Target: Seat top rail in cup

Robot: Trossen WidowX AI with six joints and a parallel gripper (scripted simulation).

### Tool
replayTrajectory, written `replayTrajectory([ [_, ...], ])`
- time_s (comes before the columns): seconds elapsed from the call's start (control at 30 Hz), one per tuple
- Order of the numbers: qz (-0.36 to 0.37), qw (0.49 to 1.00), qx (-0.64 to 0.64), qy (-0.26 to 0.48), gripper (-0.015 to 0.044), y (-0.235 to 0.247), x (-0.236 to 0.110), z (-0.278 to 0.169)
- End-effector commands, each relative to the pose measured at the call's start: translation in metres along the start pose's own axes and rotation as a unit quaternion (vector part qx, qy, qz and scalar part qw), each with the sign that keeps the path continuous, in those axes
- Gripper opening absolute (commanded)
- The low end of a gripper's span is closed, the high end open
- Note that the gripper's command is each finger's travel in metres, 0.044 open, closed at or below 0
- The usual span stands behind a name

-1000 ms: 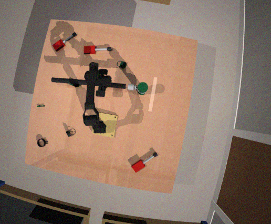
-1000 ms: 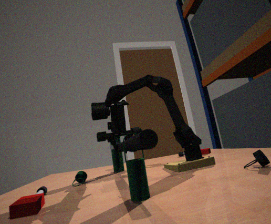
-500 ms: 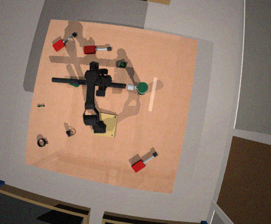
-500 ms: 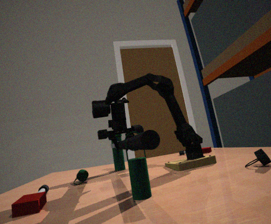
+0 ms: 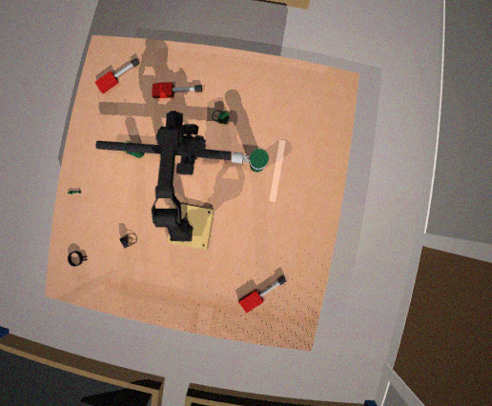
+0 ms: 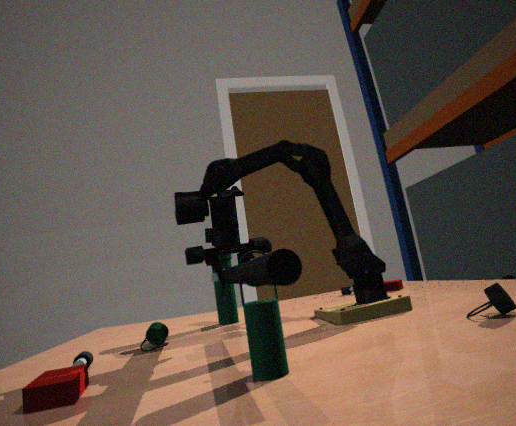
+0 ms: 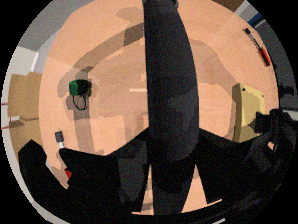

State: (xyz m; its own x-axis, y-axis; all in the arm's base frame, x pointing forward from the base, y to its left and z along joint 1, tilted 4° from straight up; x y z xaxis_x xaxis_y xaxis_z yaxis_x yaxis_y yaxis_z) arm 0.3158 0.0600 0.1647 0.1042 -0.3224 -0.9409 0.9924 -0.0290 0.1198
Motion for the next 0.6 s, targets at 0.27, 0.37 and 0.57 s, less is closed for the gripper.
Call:
replayTrajectory([
  [0.27, 0.002, 1.000, 0.002, -0.004, 0.0000, 0.0020, 0.0034, 0.0114],
  [0.37, 0.002, 1.000, 0.002, -0.004, 0.0000, 0.0020, 0.0034, 0.0114],
  [0.57, 0.002, 1.000, 0.002, -0.004, 0.0000, 0.0020, 0.0034, 0.0114],
])
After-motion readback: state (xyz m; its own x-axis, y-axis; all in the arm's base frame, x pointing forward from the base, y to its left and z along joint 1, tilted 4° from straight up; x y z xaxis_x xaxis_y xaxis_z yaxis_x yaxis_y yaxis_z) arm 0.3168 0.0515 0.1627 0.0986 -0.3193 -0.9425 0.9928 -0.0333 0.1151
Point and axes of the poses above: the point midway between the two fingers, 35 mm back from their tips, its own x axis out along the fingers, its own y axis across the jaws, z = x × y, the point moved 3 cm from there along -x, back along the fingers, and after that the axes turned 15 degrees about x, right-handed, at the moved point
